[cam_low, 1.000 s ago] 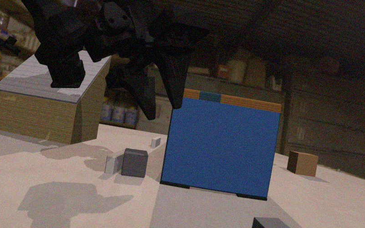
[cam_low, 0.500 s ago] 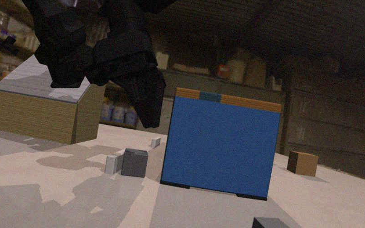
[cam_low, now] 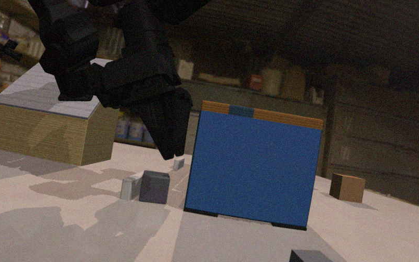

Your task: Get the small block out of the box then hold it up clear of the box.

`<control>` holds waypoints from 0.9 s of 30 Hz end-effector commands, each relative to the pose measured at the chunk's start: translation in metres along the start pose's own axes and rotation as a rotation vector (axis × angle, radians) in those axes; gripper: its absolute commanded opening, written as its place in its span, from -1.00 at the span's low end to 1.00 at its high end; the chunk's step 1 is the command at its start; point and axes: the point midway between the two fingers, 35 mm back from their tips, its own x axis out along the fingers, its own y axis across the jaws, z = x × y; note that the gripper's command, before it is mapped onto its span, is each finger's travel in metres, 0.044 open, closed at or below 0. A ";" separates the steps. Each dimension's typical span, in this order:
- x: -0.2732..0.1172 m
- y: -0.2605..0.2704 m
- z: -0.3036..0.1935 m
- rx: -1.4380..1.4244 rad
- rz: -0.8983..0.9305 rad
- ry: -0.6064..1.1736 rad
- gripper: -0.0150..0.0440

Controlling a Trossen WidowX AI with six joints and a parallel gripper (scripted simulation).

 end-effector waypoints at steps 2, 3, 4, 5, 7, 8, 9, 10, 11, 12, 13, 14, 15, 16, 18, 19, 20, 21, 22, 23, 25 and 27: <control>0.009 -0.003 0.005 -0.010 -0.009 -0.007 0.47; 0.011 -0.003 0.005 -0.010 -0.009 -0.007 0.47; 0.012 -0.003 0.006 -0.010 -0.010 -0.007 0.47; 0.013 -0.003 0.007 -0.010 -0.010 -0.007 0.47; 0.016 -0.003 0.008 -0.010 -0.010 -0.007 0.47; 0.018 -0.003 0.009 -0.010 -0.010 -0.007 0.47; 0.019 -0.003 0.010 -0.010 -0.010 -0.007 0.47; 0.021 -0.003 0.010 -0.010 -0.009 -0.007 0.47; 0.022 -0.003 0.011 -0.010 -0.009 -0.007 0.47; 0.023 -0.003 0.012 -0.010 -0.009 -0.007 0.47; 0.025 -0.003 0.013 -0.011 -0.009 -0.007 0.47; 0.026 -0.003 0.014 -0.011 -0.009 -0.007 0.47; 0.028 -0.002 0.015 -0.011 -0.008 -0.006 0.47; 0.029 -0.002 0.016 -0.011 -0.008 -0.006 0.47; 0.031 -0.002 0.017 -0.011 -0.007 -0.006 0.47; 0.033 -0.002 0.018 -0.012 -0.007 -0.006 0.47; 0.034 -0.002 0.019 -0.012 -0.006 -0.006 0.47; 0.035 -0.002 0.020 -0.012 -0.006 -0.005 0.47; 0.037 -0.002 0.021 -0.012 -0.005 -0.005 0.47; 0.038 -0.001 0.022 -0.013 -0.005 -0.005 0.47; 0.040 -0.001 0.024 -0.013 -0.004 -0.004 0.47; 0.042 -0.001 0.025 -0.014 -0.003 -0.004 0.47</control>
